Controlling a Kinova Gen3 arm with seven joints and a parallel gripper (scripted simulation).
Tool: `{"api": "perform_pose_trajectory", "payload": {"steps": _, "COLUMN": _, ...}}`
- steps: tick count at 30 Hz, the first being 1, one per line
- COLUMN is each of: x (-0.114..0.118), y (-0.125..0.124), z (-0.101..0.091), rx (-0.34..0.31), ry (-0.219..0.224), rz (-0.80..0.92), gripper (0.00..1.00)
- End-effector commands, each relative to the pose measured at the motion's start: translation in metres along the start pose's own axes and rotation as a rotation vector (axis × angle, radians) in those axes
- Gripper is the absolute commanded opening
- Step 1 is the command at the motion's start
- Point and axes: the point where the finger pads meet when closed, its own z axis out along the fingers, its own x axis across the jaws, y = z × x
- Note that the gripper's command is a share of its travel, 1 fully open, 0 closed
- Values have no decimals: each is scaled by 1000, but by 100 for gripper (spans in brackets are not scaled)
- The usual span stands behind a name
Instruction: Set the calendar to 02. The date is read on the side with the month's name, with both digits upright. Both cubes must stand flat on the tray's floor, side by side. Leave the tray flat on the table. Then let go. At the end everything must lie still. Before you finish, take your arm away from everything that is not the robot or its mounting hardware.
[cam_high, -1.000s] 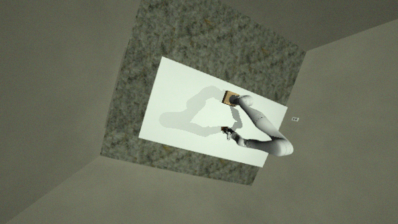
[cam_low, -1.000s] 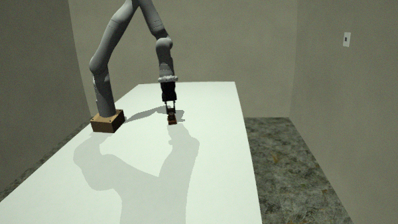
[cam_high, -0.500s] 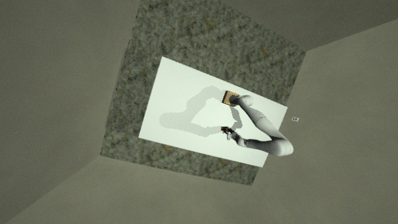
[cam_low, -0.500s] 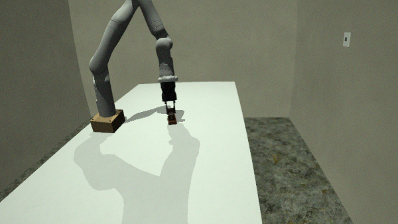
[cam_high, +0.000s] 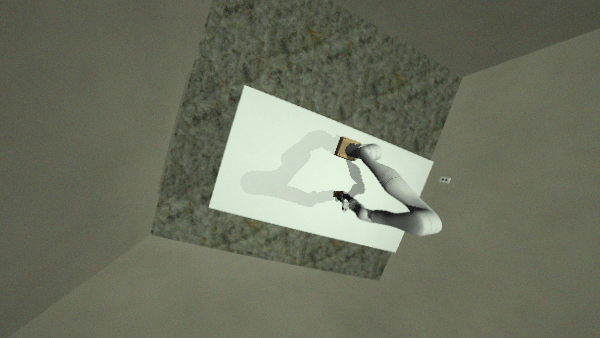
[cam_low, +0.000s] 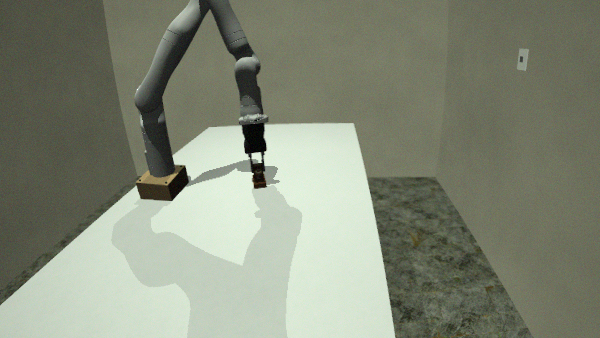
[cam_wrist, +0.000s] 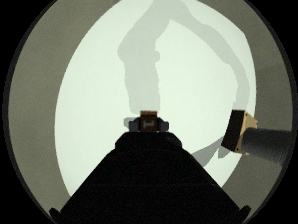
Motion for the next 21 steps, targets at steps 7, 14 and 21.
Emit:
{"api": "perform_pose_trajectory", "payload": {"steps": 7, "x": 0, "y": 0, "z": 4, "rx": 0, "ry": 0, "rz": 1, "gripper": 60}}
{"api": "perform_pose_trajectory", "payload": {"steps": 14, "x": 0, "y": 0, "z": 9, "rx": 0, "ry": 0, "rz": 1, "gripper": 60}}
{"api": "perform_pose_trajectory", "payload": {"steps": 21, "x": 0, "y": 0, "z": 15, "rx": 0, "ry": 0, "rz": 1, "gripper": 60}}
